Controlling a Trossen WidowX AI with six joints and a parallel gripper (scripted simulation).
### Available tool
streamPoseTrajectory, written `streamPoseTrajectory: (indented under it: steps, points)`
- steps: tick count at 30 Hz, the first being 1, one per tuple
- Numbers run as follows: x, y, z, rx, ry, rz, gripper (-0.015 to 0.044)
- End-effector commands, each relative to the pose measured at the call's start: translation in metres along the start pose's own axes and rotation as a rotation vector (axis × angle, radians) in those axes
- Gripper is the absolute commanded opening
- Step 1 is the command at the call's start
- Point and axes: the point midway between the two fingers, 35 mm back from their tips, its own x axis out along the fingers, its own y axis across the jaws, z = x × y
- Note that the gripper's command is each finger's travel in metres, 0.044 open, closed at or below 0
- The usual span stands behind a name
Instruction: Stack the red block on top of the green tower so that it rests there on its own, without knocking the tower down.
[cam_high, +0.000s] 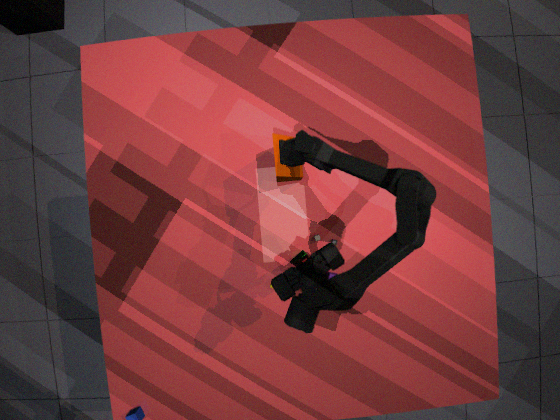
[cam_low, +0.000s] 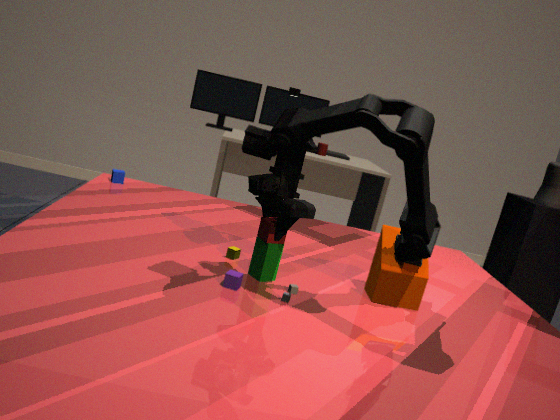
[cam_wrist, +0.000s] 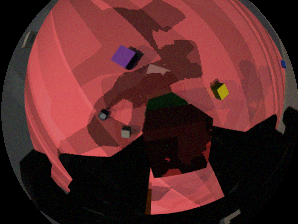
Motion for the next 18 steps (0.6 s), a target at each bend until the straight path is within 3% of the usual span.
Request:
streamPoseTrajectory:
  steps: [1,14,18]
  points:
    - [0.0004,0.0001,0.0002,0.005,-0.004,0.002,0.0000]
    - [-0.0015,0.0000,0.0002,0.005,-0.004,0.002,0.0000]
    - [0.0005,0.0000,-0.0002,0.001,0.000,0.000,0.0105]
